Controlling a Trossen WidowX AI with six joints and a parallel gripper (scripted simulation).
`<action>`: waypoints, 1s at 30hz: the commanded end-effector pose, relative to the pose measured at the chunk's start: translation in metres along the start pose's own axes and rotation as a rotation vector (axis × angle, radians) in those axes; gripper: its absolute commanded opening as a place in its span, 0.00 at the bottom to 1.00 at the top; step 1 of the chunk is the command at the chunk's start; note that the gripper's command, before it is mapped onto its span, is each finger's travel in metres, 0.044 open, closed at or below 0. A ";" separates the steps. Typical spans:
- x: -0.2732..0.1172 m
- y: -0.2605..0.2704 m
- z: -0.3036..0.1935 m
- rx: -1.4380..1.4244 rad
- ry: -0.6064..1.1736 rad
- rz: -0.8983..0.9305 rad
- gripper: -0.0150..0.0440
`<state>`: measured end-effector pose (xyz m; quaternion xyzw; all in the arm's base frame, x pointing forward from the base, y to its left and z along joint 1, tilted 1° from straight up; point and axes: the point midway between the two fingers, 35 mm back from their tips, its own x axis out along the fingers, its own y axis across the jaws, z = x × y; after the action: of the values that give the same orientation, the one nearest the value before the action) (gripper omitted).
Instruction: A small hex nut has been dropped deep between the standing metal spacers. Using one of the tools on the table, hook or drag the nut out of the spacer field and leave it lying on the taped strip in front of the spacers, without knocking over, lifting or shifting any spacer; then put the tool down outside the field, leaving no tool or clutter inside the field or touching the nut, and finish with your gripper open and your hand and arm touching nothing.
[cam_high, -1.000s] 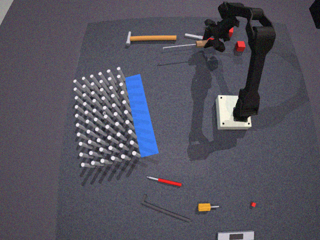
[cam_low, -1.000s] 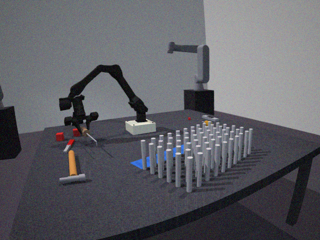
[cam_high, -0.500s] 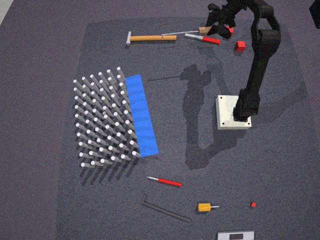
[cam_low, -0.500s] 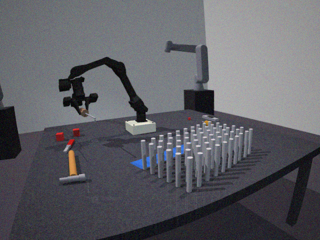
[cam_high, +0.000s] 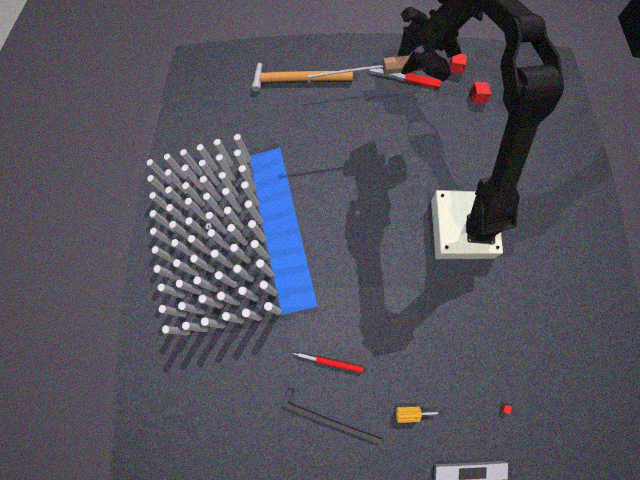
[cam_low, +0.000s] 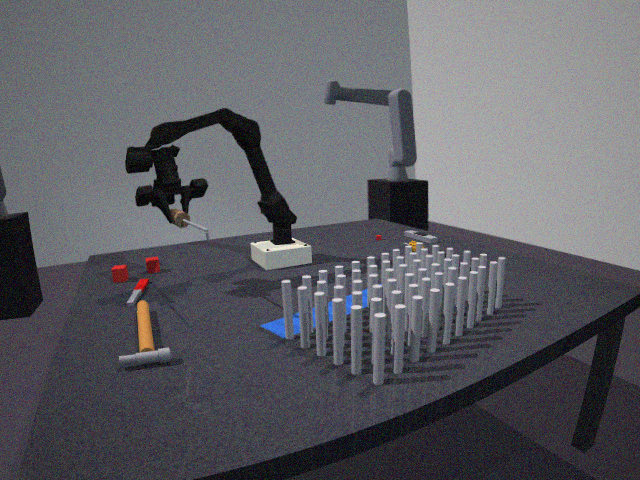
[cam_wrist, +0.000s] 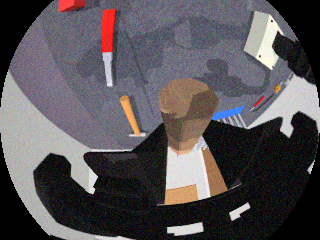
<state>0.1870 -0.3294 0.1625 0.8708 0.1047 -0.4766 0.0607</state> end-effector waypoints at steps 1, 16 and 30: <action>0.007 -0.016 -0.023 -0.013 -0.007 0.001 0.25; 0.040 -0.085 -0.084 -0.045 -0.014 -0.020 0.25; 0.064 -0.159 -0.118 -0.069 0.007 -0.041 0.25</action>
<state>0.2757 -0.1623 0.1704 0.8647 0.1388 -0.4764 0.0776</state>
